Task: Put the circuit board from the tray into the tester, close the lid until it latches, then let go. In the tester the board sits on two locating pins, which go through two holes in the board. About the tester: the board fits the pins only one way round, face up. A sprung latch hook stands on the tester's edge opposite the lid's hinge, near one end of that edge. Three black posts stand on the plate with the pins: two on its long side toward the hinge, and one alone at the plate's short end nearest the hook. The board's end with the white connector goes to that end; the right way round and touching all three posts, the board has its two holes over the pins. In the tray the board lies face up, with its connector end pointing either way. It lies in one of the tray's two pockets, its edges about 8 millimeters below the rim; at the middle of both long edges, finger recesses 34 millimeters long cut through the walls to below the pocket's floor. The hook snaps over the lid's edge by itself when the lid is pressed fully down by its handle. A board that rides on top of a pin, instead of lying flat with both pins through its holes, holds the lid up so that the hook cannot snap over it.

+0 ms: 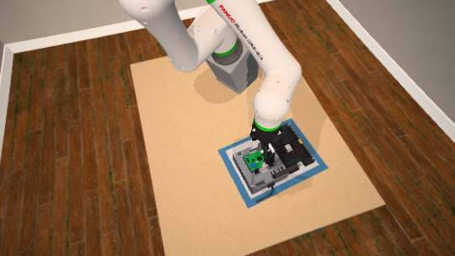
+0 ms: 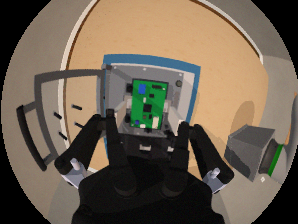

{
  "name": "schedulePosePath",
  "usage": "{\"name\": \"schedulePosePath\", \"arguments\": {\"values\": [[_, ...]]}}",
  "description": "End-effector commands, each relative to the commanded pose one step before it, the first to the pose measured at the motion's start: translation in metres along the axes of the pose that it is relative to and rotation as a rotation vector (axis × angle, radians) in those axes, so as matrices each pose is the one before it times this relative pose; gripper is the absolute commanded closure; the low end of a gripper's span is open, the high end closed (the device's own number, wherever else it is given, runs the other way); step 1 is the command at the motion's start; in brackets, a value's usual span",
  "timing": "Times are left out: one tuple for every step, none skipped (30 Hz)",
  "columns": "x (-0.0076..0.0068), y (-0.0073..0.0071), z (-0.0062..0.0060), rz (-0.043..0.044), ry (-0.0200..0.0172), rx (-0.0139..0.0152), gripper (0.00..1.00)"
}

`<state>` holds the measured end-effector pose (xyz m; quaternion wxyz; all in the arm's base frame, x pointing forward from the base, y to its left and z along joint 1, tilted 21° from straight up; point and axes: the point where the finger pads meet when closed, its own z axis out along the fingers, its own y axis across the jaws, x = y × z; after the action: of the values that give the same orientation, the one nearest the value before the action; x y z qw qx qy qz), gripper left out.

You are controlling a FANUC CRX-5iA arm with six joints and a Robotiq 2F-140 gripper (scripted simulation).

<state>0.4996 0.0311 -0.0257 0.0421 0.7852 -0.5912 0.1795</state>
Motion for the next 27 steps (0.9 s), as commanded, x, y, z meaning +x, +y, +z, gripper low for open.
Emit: {"name": "schedulePosePath", "arguments": {"values": [[0.00008, -0.00011, -0.01546, -0.00004, 0.00009, -0.00014, 0.42], [0.0, 0.0, -0.0045, 0.0, -0.00001, 0.0, 0.42], [0.0, 0.0, -0.00472, 0.0, 0.0, 0.0, 0.42], [0.0, 0.0, -0.00494, 0.0, 0.0, 0.0, 0.42], [0.0, 0.0, -0.00515, 0.0, 0.0, 0.0, 0.42], [0.0, 0.0, 0.0, 0.0, 0.0, 0.0, 0.42], [0.0, 0.0, 0.0, 0.0, 0.0, 0.0, 0.42], [0.0, 0.0, -0.00536, 0.0, 0.00001, 0.0, 0.42], [0.0, 0.0, -0.00555, 0.0, 0.00001, 0.0, 0.42], [0.0, 0.0, -0.00568, 0.0, 0.0, 0.0, 0.42], [0.0, 0.0, -0.00577, 0.0, 0.0, 0.0, 0.42], [0.0, 0.0, -0.00584, 0.0, -0.00001, 0.0, 0.42], [0.0, 0.00001, -0.0059, 0.0, -0.00001, -0.00001, 0.42], [0.0, -0.00001, -0.00595, 0.0, 0.00001, 0.0, 0.42], [0.0, 0.0, -0.00598, 0.0, 0.0, 0.0, 0.42], [0.0, 0.0, -0.00599, 0.0, 0.0, 0.0, 0.42], [0.0, 0.0, -0.00599, 0.0, -0.00001, 0.0, 0.42], [0.0, 0.0, -0.00597, 0.0, 0.0, 0.0, 0.42], [0.0, 0.0, -0.00594, 0.0, 0.00001, 0.0, 0.42], [0.0, 0.0, -0.00589, 0.0, 0.0, 0.0, 0.42], [0.0, 0.0, -0.00582, 0.0, 0.0, 0.0, 0.42], [0.0, 0.0, -0.00574, 0.0, 0.0, 0.0, 0.42], [0.0, 0.0, 0.0, 0.0, 0.0, 0.0, 0.42], [0.0, 0.0, 0.0, 0.0, 0.0, 0.0, 0.42], [0.0, 0.0, -0.00564, 0.0, -0.00001, 0.0, 0.42], [0.0, 0.0, -0.00553, 0.0, 0.0, 0.0, 0.42], [0.0, 0.0, -0.0054, 0.0, 0.0, 0.0, 0.42]]}}
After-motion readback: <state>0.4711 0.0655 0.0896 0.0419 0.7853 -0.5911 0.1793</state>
